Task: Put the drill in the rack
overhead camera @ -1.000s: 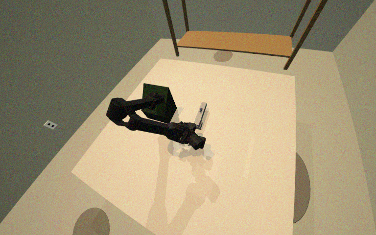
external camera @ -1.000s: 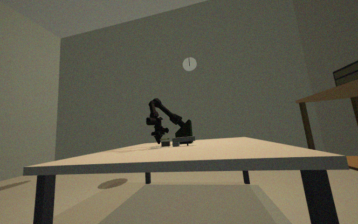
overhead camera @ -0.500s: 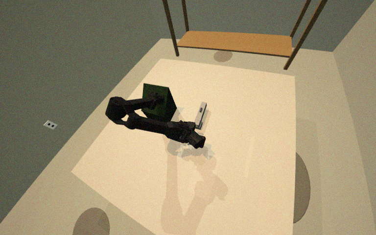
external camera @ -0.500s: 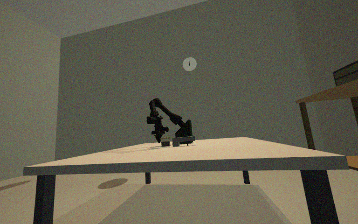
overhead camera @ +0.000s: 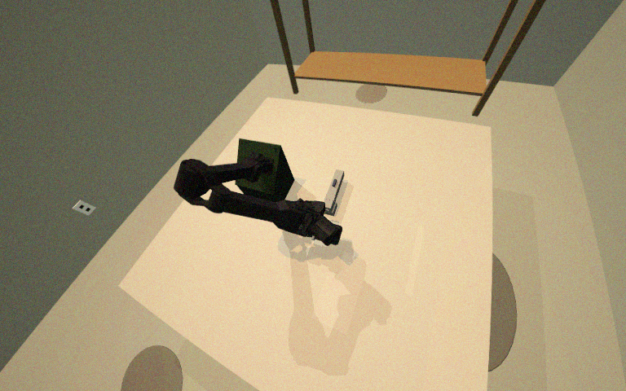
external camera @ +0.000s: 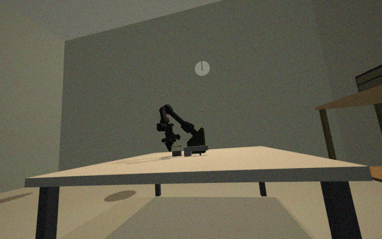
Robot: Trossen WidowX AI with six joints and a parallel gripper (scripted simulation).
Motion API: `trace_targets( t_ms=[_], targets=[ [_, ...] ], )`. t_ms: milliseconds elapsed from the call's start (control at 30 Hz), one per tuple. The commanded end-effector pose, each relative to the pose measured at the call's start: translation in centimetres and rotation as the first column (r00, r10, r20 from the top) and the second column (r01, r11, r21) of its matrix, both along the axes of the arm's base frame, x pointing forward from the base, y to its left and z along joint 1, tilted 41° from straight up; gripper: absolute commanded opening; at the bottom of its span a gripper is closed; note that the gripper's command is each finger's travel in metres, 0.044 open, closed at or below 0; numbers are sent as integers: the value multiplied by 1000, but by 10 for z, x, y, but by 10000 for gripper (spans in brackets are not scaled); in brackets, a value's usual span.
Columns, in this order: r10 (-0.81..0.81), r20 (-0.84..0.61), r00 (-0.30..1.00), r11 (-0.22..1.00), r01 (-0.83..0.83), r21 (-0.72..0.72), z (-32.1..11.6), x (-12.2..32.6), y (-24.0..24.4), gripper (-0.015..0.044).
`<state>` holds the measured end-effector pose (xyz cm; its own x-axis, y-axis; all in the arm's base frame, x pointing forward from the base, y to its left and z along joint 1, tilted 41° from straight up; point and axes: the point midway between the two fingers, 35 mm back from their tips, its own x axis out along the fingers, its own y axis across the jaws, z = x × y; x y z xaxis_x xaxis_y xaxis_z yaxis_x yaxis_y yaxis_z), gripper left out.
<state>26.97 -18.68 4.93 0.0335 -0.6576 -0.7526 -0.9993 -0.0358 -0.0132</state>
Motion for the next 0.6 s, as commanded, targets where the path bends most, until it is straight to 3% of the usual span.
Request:
trace_targets(
  t_ms=[0, 567],
  targets=[
    [-1, 3, 1000, 1000, 1, -3, 2, 0, 2, 0],
    [-1, 3, 1000, 1000, 1, -2, 9, 0, 8, 0]
  ],
)
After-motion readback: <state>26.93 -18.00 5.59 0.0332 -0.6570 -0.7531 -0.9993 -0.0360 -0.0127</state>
